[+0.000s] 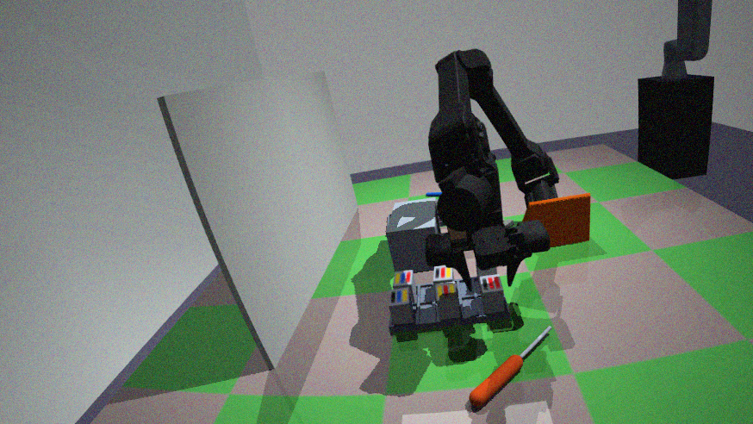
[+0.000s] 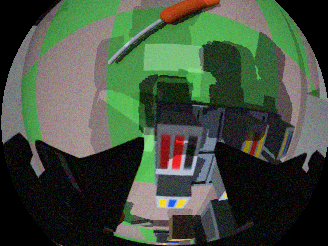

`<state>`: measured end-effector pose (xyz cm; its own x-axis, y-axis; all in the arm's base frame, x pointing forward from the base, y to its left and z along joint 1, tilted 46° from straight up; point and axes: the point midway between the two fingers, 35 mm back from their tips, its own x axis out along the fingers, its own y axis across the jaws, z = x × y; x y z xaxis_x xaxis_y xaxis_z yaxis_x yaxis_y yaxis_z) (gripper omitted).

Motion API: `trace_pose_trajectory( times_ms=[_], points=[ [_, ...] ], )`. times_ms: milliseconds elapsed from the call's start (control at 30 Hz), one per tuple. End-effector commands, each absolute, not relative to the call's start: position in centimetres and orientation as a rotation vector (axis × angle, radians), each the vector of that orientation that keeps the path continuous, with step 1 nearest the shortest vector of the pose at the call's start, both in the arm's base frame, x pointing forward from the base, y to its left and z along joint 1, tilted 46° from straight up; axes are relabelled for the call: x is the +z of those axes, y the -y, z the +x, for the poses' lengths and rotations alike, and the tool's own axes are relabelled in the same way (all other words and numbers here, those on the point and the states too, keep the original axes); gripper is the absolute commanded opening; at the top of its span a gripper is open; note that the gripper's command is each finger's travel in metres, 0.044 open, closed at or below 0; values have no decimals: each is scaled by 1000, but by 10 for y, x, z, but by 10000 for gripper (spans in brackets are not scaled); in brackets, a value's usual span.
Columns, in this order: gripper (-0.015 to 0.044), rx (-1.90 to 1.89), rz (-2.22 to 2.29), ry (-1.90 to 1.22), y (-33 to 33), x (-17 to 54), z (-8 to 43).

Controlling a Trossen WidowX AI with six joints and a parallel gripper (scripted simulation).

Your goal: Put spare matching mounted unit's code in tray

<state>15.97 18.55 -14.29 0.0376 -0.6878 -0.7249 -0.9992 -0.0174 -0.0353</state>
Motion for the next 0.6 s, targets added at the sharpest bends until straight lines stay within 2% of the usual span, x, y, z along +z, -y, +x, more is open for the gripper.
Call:
trace_pose_trajectory(
  times_ms=[0, 567],
  points=[
    [300, 723, -1772, -1710, -178, -149, 159],
    [300, 722, -1773, -1711, -162, -163, 159]
  ],
)
